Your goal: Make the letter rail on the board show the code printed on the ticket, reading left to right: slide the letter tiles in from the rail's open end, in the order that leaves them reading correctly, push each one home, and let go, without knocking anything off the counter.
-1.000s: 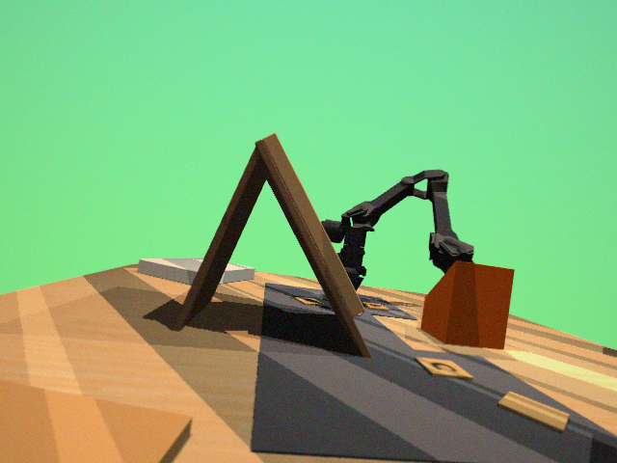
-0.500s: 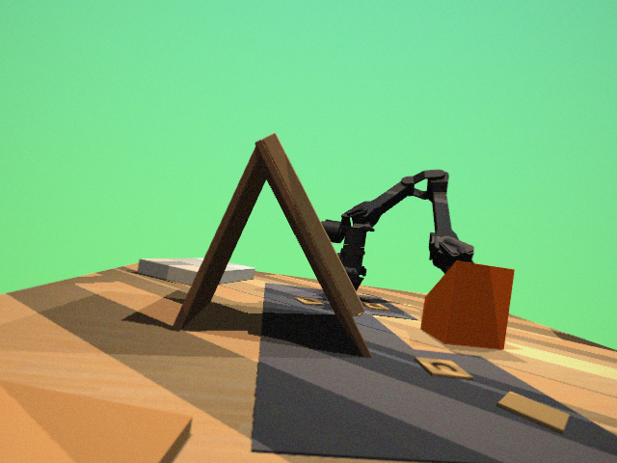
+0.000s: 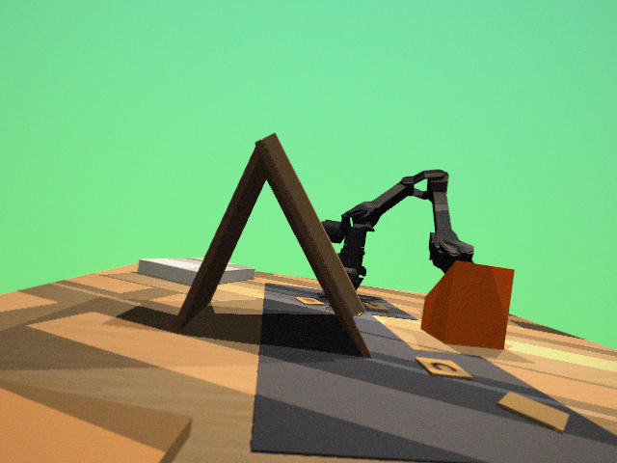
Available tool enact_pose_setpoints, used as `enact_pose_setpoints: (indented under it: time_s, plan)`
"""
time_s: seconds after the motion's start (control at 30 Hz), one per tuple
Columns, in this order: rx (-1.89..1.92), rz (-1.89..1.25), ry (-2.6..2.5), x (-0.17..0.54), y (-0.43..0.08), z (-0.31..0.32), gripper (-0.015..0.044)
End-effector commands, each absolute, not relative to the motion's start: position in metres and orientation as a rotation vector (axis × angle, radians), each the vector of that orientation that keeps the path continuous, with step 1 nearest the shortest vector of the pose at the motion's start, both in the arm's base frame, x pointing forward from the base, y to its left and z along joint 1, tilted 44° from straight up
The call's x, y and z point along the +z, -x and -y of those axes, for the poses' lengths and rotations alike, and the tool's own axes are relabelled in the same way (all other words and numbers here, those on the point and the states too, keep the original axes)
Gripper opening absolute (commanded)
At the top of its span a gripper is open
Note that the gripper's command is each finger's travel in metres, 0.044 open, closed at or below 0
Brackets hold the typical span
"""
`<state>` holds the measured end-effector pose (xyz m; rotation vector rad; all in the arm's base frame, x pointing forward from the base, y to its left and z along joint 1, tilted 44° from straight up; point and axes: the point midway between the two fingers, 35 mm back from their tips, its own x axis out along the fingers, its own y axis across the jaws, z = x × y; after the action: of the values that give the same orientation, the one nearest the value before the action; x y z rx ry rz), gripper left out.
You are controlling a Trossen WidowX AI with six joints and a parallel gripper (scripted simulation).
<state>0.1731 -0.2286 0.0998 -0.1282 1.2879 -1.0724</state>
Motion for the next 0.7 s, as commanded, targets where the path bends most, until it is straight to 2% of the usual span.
enact_pose_setpoints:
  time_s: [0.0,0.2,0.5,0.67]
  plan:
    - [-1.062,-1.294,0.129,0.098,-0.1731,0.2278,0.0273]
    - [-1.063,-1.294,0.129,0.0992,-0.1715,0.2288,0.0233]
    - [-1.062,-1.294,0.129,0.1027,-0.1717,0.2236,0.0]
    - [-1.062,-1.294,0.129,0.1033,-0.1719,0.2207,0.0]
